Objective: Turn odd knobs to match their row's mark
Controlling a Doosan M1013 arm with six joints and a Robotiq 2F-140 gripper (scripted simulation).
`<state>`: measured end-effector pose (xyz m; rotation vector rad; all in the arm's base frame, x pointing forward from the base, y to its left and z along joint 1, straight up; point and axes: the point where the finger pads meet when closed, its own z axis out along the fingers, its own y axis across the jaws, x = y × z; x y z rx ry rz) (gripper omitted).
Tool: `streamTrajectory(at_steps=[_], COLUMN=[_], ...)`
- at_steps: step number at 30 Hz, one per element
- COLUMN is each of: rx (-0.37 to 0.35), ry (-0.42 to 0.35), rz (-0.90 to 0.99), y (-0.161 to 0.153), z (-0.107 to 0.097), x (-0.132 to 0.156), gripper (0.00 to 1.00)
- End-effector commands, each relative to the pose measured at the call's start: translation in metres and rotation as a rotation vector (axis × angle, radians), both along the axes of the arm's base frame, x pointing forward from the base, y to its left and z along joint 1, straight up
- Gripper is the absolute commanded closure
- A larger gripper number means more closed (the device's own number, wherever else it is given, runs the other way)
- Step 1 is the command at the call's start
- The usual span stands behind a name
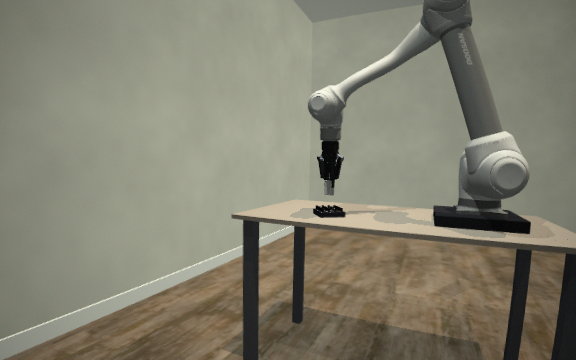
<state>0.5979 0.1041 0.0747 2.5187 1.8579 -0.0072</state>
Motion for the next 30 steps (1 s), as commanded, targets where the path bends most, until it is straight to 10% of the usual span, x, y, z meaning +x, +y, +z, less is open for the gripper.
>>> streamTrajectory(at_steps=[1,15,30], rx=[0.011,0.010,0.009], ry=[0.003,0.006,0.007], rz=[0.156,0.626,0.668], y=[0.0000,0.0000,0.0000], z=[0.0011,0.0044,0.0047], x=[0.0000,-0.0001,-0.0001], gripper=[0.88,0.88,0.88])
